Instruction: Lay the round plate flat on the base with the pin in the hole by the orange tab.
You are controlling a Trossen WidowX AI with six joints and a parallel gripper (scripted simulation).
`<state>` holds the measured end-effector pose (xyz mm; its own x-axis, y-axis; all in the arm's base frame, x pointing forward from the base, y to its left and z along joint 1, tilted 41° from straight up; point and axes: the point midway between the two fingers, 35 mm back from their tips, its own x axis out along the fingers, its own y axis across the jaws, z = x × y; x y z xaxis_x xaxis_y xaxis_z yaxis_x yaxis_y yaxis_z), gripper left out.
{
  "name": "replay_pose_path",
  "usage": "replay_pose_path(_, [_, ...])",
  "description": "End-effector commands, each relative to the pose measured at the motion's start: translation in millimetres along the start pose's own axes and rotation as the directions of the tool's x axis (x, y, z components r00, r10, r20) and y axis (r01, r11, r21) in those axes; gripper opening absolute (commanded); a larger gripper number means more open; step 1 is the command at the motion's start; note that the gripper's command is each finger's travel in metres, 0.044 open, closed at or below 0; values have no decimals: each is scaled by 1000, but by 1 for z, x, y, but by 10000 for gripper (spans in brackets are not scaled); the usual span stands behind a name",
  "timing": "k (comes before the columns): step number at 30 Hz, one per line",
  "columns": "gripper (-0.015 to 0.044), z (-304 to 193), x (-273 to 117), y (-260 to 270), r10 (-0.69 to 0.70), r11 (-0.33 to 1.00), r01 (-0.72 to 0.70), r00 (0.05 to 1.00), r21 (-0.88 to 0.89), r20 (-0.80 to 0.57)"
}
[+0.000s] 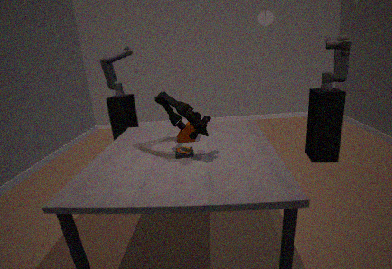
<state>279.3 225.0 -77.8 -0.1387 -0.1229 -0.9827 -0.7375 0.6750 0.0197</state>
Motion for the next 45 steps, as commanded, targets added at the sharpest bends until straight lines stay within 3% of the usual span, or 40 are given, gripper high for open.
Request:
replay_pose_path(1, [0, -74, -6, -30, -320, 840, 370, 929, 397, -188])
replay_pose_path(8, [0, -113, -19, -51, -519, 592, 570, 811, 570, -272])
replay_pose_path(18, [0, -112, -18, -52, -519, 592, 570, 811, 570, -272])
replay_pose_path(27, [0, -124, 19, -77, -520, 591, 571, 810, 570, -272])
replay_pose_path(45, [0, -109, 20, -86, -520, 590, 571, 810, 571, -272])
